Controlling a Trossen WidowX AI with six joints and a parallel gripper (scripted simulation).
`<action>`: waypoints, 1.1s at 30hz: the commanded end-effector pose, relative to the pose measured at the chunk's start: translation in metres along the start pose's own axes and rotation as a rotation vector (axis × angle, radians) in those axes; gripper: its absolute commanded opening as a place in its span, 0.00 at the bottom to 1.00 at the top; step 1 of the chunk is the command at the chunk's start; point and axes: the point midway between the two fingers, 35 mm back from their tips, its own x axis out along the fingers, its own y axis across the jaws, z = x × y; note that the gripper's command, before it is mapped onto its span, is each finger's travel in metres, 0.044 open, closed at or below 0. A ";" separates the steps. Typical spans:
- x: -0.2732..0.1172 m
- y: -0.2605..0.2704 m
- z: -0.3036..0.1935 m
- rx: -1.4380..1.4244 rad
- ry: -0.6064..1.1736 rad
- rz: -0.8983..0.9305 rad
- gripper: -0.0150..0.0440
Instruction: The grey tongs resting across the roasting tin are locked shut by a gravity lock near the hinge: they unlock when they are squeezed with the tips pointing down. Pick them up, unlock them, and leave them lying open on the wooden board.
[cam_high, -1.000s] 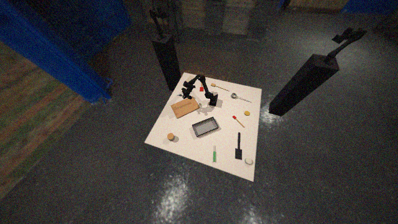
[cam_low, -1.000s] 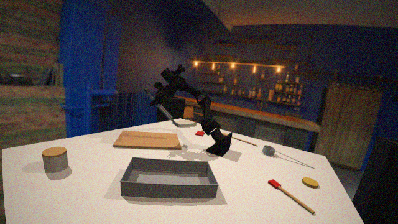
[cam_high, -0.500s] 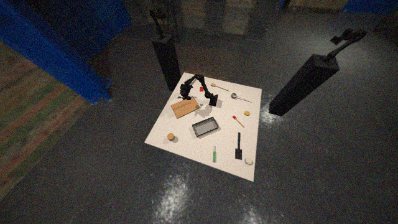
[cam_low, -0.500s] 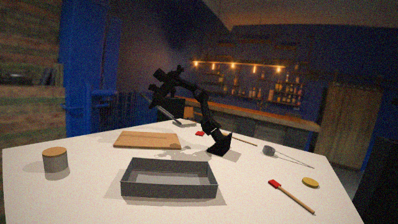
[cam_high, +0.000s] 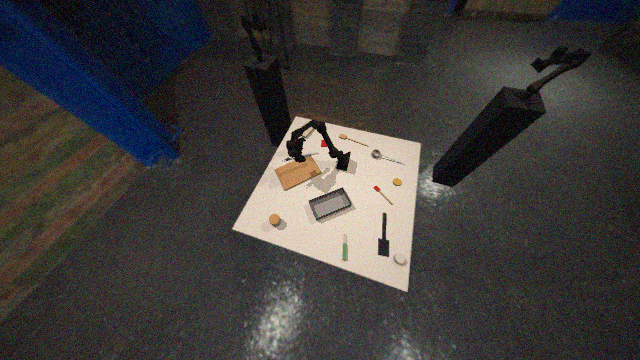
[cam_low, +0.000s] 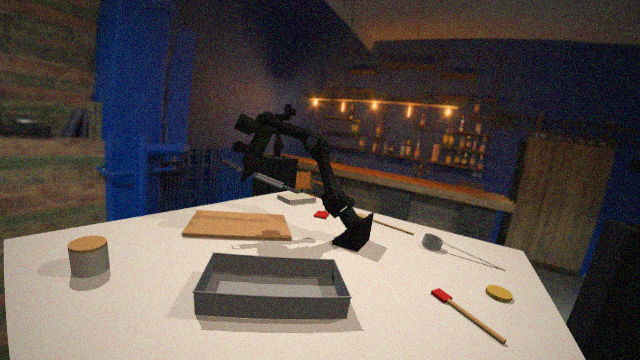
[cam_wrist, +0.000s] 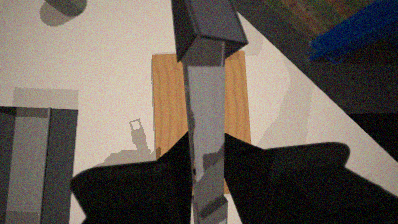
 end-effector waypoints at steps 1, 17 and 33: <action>0.003 -0.001 -0.002 0.025 0.068 -0.004 0.00; 0.009 -0.009 -0.012 0.084 0.234 -0.034 0.00; 0.027 -0.007 -0.016 0.072 0.255 -0.040 0.00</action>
